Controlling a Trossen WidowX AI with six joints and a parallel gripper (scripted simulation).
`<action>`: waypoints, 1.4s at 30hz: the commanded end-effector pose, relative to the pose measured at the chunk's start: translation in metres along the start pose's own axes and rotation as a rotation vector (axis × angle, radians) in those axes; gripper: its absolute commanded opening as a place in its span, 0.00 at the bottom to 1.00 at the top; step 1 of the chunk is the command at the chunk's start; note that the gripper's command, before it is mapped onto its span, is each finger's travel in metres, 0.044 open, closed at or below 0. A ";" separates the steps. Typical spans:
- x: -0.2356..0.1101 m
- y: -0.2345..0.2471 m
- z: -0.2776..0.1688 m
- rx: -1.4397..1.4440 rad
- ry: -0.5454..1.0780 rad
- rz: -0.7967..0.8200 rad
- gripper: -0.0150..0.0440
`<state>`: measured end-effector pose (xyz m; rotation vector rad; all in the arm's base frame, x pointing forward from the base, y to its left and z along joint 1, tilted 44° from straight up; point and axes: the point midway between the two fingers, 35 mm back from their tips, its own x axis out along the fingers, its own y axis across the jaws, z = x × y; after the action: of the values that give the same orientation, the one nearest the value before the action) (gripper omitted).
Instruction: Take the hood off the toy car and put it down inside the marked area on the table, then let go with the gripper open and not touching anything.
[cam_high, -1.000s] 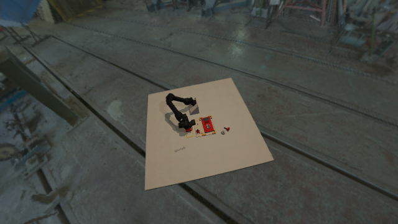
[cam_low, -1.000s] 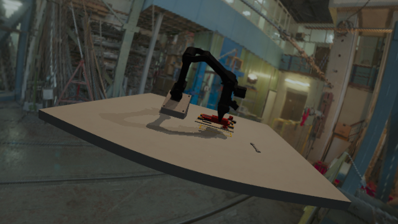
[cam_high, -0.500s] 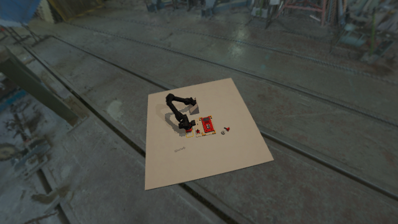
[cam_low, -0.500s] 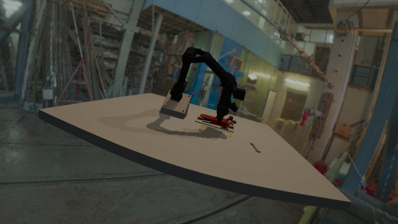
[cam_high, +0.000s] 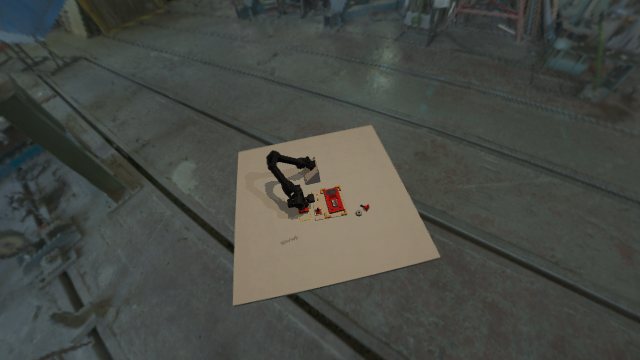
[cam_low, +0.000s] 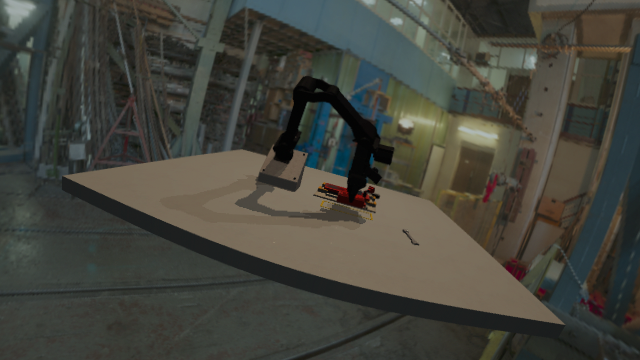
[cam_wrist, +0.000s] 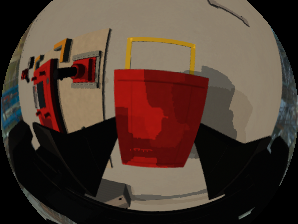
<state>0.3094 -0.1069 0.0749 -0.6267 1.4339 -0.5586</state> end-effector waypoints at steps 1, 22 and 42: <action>0.005 0.000 -0.002 -0.008 0.006 -0.002 0.25; 0.014 0.000 -0.002 -0.008 0.006 -0.004 0.25; 0.024 0.000 -0.002 -0.008 0.006 -0.004 0.25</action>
<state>0.3087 -0.1226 0.0601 -0.6310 1.4353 -0.5637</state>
